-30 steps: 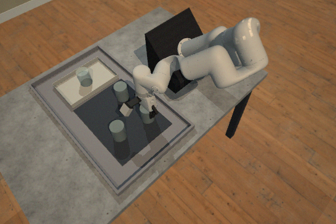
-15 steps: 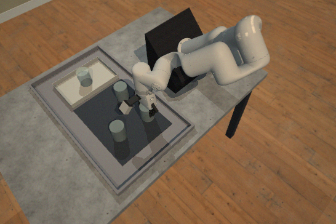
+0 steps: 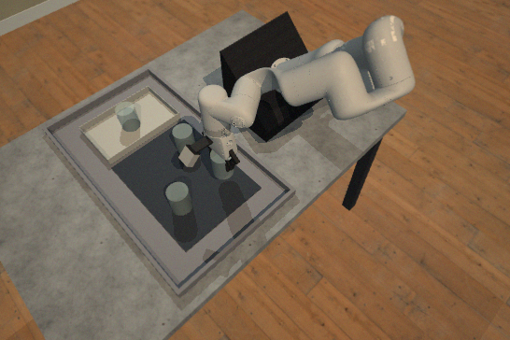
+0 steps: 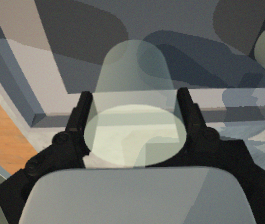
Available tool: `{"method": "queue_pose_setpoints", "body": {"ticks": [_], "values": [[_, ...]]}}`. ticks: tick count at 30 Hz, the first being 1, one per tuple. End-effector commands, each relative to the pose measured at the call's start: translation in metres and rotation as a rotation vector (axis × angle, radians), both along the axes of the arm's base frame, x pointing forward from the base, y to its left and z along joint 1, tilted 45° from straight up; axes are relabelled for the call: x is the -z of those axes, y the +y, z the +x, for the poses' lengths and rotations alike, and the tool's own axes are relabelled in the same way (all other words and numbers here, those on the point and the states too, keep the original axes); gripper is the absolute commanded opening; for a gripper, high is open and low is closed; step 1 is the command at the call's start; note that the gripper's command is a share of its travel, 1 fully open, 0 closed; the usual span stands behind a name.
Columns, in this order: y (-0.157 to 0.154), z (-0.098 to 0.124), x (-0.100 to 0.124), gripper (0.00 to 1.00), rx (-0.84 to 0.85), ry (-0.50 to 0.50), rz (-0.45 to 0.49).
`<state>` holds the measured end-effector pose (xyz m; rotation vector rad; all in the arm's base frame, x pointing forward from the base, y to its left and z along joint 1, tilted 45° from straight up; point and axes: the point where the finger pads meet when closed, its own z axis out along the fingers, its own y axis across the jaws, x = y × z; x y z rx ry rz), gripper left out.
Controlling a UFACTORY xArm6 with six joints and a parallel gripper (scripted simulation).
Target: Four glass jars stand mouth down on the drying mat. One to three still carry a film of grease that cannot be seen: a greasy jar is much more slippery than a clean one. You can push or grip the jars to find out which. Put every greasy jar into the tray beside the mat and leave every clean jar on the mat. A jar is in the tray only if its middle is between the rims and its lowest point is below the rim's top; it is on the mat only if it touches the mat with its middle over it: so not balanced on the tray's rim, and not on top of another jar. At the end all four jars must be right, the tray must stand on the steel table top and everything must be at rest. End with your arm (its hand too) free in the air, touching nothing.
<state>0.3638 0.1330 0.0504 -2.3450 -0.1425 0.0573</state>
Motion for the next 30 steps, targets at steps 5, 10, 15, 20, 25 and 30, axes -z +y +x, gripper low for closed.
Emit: {"method": "queue_pose_setpoints", "body": {"ticks": [5, 10, 15, 20, 25, 30], "values": [[-0.016, 0.003, -0.016, 0.0, 0.001, -0.003, 0.0], [-0.025, 0.004, -0.025, 0.0, 0.001, -0.003, 0.0], [-0.031, 0.005, -0.031, 0.0, 0.001, -0.003, 0.0], [-0.04, 0.006, -0.04, 0.0, 0.001, -0.003, 0.0], [-0.05, 0.007, -0.05, 0.0, 0.001, -0.003, 0.0], [-0.055, 0.008, -0.055, 0.0, 0.001, -0.003, 0.0]]}}
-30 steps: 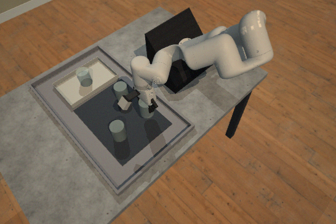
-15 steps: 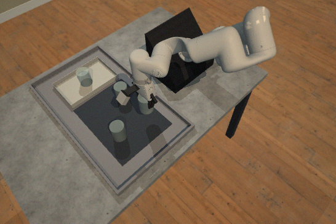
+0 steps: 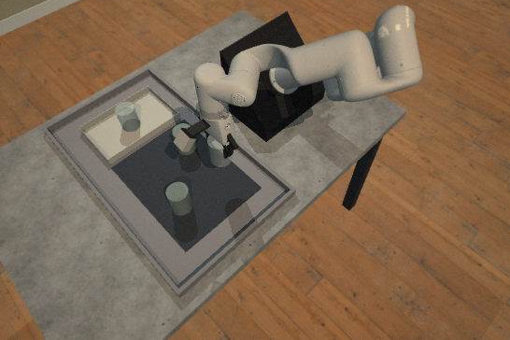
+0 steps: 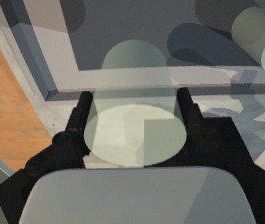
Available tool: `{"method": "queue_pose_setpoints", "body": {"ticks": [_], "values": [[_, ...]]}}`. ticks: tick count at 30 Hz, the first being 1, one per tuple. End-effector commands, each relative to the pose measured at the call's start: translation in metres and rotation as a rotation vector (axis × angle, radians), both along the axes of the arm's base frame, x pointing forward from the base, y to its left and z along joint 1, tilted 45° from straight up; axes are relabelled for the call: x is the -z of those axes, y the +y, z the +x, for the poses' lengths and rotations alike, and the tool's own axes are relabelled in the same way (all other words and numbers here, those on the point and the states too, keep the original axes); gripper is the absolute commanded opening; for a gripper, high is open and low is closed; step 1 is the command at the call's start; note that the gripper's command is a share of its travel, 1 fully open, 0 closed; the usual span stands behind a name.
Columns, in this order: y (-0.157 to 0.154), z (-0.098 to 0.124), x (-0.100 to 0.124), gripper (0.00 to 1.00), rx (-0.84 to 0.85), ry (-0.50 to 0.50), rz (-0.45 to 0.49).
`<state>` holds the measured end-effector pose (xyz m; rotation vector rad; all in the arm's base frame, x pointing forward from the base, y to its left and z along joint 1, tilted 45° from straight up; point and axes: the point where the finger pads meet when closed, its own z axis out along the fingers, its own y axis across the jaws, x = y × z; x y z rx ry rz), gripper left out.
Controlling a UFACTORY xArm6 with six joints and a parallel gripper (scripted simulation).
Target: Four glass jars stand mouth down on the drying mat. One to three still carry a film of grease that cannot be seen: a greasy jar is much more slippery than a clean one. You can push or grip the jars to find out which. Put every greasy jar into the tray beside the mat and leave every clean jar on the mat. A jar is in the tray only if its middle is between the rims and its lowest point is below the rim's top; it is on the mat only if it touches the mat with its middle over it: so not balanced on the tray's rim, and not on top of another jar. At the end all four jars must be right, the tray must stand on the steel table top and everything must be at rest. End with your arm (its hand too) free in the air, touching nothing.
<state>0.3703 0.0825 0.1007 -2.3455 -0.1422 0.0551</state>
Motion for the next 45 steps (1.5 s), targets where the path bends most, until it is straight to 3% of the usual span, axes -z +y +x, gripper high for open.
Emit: {"method": "queue_pose_setpoints", "body": {"ticks": [1, 9, 45], "values": [[-0.006, 0.001, -0.007, 0.0, 0.001, -0.002, 0.0], [-0.021, 0.003, -0.021, 0.0, 0.001, -0.002, 0.0], [-0.084, 0.054, 0.047, 0.0, 0.001, -0.002, 0.0]]}}
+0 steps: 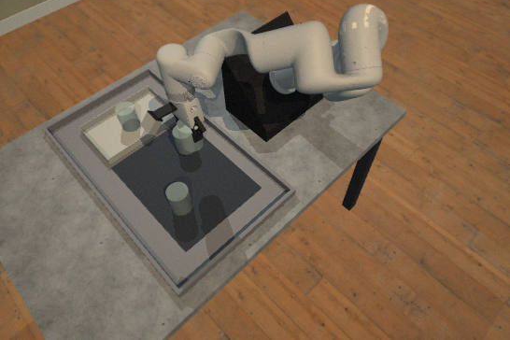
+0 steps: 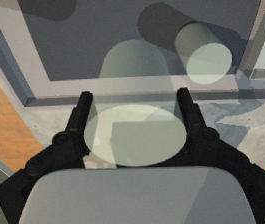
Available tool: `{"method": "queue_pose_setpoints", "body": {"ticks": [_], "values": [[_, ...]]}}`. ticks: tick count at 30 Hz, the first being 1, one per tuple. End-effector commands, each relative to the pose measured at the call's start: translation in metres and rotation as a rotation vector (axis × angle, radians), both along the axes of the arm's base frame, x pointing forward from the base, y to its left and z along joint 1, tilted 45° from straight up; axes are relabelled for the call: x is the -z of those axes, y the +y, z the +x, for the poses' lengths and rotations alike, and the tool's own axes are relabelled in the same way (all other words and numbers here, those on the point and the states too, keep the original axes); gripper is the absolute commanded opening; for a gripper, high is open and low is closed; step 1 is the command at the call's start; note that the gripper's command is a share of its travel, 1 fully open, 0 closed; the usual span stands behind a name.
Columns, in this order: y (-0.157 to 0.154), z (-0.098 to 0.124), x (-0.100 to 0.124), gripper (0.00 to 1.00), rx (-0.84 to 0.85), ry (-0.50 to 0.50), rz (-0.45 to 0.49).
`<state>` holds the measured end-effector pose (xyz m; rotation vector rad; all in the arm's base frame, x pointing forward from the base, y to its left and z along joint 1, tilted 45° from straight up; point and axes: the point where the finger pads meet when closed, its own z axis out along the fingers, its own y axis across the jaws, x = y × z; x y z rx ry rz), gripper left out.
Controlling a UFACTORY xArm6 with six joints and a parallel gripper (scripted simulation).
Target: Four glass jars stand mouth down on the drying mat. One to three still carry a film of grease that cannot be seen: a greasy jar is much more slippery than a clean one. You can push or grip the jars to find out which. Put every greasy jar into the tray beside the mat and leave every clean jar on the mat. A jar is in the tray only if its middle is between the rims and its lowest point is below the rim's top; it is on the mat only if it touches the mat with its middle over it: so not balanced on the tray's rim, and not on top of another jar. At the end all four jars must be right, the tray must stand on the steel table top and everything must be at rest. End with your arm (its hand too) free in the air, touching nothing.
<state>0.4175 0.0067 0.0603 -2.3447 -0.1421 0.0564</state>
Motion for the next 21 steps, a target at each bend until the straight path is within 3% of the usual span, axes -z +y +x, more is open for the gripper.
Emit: {"method": "queue_pose_setpoints", "body": {"ticks": [1, 21], "values": [[-0.01, 0.009, 0.009, 0.0, 0.001, -0.003, -0.001], [-0.043, 0.036, 0.045, 0.0, 0.001, -0.003, -0.001]]}}
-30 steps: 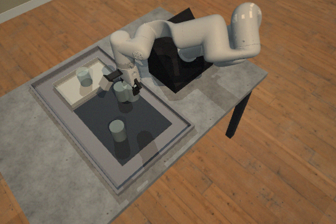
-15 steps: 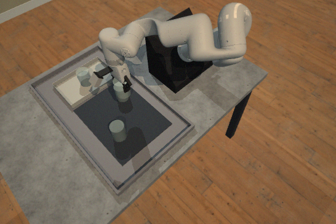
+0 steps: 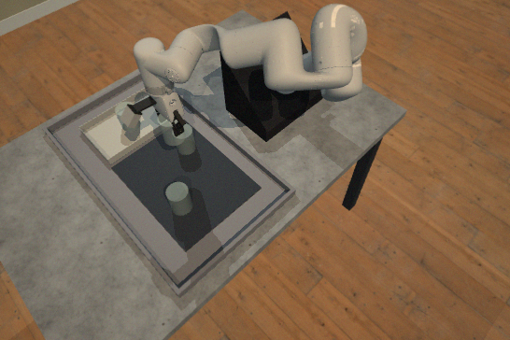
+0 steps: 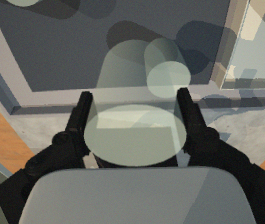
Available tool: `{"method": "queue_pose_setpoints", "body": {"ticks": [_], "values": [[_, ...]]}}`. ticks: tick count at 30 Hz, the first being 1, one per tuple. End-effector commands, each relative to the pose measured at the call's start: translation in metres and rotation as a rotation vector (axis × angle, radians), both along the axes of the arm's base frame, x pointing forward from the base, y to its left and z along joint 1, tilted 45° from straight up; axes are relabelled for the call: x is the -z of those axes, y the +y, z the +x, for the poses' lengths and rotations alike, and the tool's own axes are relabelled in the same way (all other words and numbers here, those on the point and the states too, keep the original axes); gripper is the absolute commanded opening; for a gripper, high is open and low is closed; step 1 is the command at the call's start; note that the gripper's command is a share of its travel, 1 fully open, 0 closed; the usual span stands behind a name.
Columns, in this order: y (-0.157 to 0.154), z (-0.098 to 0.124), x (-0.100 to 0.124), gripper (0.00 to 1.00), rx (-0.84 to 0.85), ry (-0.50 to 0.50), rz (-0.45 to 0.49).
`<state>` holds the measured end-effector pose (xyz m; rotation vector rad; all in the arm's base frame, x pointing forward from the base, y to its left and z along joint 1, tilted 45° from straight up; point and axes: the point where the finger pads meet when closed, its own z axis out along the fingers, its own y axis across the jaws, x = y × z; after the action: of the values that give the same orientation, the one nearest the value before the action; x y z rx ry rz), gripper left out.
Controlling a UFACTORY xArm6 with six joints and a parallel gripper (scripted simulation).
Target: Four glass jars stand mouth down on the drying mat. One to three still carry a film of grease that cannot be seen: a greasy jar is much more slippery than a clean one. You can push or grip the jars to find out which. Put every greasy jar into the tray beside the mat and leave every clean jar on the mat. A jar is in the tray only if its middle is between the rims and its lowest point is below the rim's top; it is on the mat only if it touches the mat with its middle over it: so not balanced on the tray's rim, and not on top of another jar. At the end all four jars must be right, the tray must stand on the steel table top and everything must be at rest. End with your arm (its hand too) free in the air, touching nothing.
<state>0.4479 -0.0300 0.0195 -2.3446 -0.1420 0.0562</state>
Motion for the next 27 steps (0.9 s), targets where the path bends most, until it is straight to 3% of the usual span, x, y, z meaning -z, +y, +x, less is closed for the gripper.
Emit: {"method": "queue_pose_setpoints", "body": {"ticks": [1, 27], "values": [[-0.006, 0.006, 0.005, 0.0, 0.001, -0.003, -0.001], [-0.053, 0.044, 0.056, 0.0, 0.001, -0.003, -0.001]]}}
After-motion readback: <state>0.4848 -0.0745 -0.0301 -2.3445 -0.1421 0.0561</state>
